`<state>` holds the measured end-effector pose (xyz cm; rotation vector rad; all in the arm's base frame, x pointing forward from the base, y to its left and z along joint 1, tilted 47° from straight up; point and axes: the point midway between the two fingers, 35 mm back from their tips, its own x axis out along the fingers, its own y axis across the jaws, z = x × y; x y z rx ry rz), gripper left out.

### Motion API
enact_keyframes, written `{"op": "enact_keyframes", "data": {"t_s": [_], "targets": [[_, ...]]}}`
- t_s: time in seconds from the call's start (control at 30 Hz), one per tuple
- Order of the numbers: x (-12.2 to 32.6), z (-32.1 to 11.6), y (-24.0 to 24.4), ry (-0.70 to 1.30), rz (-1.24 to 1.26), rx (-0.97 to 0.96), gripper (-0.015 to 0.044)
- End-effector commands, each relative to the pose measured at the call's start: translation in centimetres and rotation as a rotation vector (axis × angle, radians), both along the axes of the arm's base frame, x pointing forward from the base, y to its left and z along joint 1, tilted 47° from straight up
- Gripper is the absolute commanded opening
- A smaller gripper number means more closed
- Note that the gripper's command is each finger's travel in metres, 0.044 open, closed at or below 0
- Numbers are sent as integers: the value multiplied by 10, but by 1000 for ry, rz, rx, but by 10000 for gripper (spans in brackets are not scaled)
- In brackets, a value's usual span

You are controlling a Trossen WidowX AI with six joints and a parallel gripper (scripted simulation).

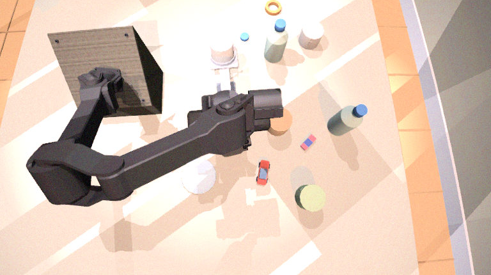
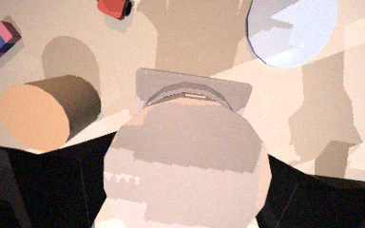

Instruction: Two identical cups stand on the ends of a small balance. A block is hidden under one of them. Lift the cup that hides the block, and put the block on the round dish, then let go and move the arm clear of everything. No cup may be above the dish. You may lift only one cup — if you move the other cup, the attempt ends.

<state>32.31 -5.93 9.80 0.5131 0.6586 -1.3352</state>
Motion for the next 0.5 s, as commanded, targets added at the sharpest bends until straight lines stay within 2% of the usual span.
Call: {"op": "enact_keyframes", "data": {"t_s": [0.0,0.47], "targets": [[4,9,6,-24,3,3,0],[1,21,19,-23,3,2,0]]}}
